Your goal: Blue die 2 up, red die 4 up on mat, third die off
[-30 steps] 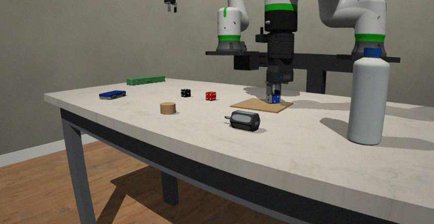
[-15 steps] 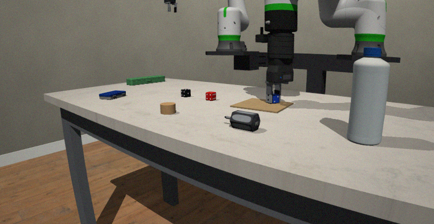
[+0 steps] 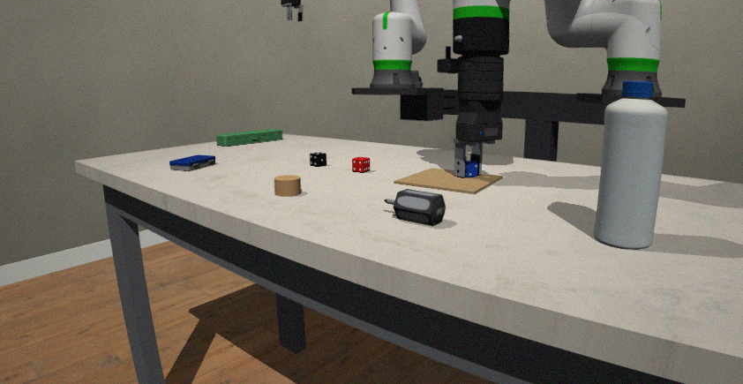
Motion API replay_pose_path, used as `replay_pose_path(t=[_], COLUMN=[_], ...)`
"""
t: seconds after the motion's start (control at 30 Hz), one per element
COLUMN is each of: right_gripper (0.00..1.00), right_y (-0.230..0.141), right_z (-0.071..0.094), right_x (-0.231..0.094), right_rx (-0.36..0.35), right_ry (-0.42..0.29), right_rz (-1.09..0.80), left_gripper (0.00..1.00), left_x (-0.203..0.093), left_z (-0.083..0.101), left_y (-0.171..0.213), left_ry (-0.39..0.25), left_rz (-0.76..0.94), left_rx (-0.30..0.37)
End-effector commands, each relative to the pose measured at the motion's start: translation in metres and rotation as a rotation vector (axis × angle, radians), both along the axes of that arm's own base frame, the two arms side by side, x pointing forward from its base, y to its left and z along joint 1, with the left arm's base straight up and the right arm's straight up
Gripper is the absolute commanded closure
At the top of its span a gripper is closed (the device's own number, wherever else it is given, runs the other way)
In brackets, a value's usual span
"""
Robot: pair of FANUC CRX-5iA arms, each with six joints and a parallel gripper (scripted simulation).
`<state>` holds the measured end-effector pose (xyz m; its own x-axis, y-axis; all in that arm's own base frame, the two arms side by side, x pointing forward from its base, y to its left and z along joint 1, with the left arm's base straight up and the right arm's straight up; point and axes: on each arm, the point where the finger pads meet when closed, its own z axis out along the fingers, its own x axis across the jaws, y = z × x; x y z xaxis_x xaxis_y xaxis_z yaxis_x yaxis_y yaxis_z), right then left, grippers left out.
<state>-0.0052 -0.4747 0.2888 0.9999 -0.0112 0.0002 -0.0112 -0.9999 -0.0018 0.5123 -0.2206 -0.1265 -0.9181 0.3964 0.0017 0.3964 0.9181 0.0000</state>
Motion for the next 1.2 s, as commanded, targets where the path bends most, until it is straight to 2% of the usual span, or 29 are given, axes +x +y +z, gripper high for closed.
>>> replay_pose_path(t=[0.0, 0.07, 0.1, 0.17, 0.2, 0.7, 0.87, 1.1, 1.17], right_gripper=[0.0, 0.0, 0.0, 0.0, 0.0, 0.0, 0.0, 0.0, 0.0], right_y=[0.0, 0.0, 0.0, 0.0, 0.0, 0.0, 0.0, 0.0, 0.0], right_z=[0.001, 0.001, 0.001, 0.001, 0.001, 0.001, 0.001, 0.001, 0.001], right_x=[0.0, 0.0, 0.0, 0.0, 0.0, 0.0, 0.0, 0.0, 0.0], right_rx=[-0.002, -0.002, -0.002, -0.002, -0.002, -0.002, -0.002, -0.002, -0.002], right_ry=[0.0, 0.0, 0.0, 0.0, 0.0, 0.0, 0.0, 0.0, 0.0], right_rz=[0.0, 0.0, 0.0, 0.0, 0.0, 0.0, 0.0, 0.0, 0.0], left_gripper=[0.33, 0.33, 0.27, 0.27, 0.21, 0.21, 0.21, 0.21, 0.21], left_x=[0.001, 0.001, 0.001, 0.001, 0.001, 0.001, 0.001, 0.001, 0.001], left_z=[0.001, 0.001, 0.001, 0.001, 0.001, 0.004, 0.018, 0.055, 0.055], left_y=[0.0, 0.0, 0.0, 0.0, 0.0, 0.0, 0.0, 0.0, 0.0], left_ry=[-0.002, -0.002, -0.002, -0.002, -0.002, -0.002, -0.002, -0.002, -0.002], left_rz=[0.0, 0.0, 0.0, 0.0, 0.0, 0.0, 0.0, 0.0, 0.0], left_rx=[-0.001, -0.001, -0.001, -0.001, -0.001, -0.001, -0.001, -0.001, -0.001])
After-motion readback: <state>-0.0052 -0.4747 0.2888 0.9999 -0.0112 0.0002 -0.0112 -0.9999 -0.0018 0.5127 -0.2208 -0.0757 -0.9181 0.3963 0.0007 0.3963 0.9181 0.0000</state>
